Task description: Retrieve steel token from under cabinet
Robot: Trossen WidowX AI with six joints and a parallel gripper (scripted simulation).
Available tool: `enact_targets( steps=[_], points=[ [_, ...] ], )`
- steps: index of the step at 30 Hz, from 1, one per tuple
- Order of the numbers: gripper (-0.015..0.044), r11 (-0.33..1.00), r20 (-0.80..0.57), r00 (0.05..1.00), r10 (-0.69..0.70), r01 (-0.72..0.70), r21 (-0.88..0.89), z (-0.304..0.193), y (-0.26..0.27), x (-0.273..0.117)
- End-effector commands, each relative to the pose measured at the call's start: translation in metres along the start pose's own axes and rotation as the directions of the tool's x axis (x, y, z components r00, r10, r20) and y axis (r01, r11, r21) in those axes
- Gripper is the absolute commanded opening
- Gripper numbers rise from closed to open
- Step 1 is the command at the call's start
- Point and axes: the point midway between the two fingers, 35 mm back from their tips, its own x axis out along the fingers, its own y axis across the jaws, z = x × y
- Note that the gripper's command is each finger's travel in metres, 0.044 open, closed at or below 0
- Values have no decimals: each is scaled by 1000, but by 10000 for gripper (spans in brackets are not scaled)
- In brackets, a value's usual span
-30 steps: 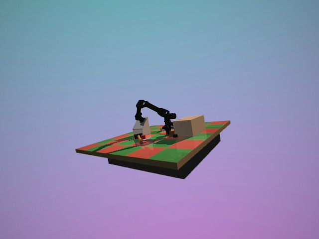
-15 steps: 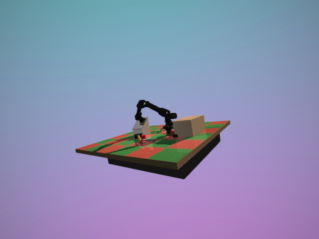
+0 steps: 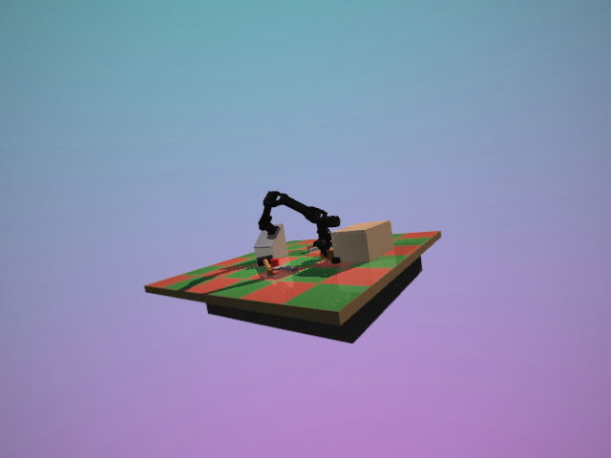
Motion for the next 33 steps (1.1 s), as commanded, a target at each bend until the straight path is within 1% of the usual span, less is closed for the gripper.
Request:
enact_targets(
  steps=[1,13,33],
  points=[
    [0,1000,0,1000,11,-11,-3,-1,10,1],
    [0,1000,0,1000,11,-11,-3,-2,10,1],
    [0,1000,-1,1000,11,-11,-4,-19,8,1]
  ],
)
